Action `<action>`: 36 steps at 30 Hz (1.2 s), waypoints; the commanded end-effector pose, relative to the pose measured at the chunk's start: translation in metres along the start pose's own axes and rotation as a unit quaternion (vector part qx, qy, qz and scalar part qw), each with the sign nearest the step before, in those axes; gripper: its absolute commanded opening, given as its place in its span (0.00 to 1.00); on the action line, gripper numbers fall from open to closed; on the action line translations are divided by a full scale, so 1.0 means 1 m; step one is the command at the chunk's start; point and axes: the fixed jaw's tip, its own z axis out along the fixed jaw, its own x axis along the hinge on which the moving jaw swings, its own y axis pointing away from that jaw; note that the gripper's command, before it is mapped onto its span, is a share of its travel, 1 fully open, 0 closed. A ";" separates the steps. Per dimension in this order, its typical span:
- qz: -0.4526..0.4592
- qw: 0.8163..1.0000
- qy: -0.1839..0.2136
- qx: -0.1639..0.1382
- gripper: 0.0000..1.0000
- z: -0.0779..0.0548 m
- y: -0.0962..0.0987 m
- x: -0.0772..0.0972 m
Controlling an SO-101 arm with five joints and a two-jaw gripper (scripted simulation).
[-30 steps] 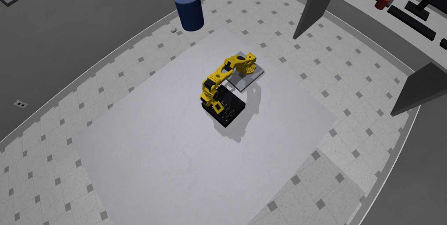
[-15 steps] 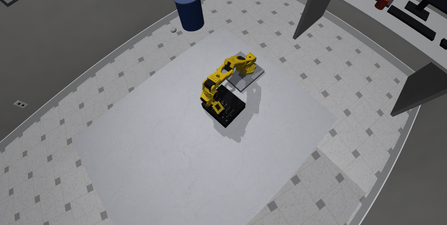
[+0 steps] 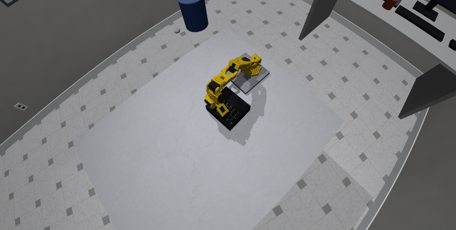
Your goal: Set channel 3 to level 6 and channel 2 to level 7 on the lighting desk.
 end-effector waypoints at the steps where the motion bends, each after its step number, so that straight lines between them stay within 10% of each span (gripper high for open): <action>1: 0.000 1.000 0.001 -0.010 0.00 0.002 0.002 0.002; 36: -0.001 1.000 0.002 -0.025 0.00 0.002 0.008 0.001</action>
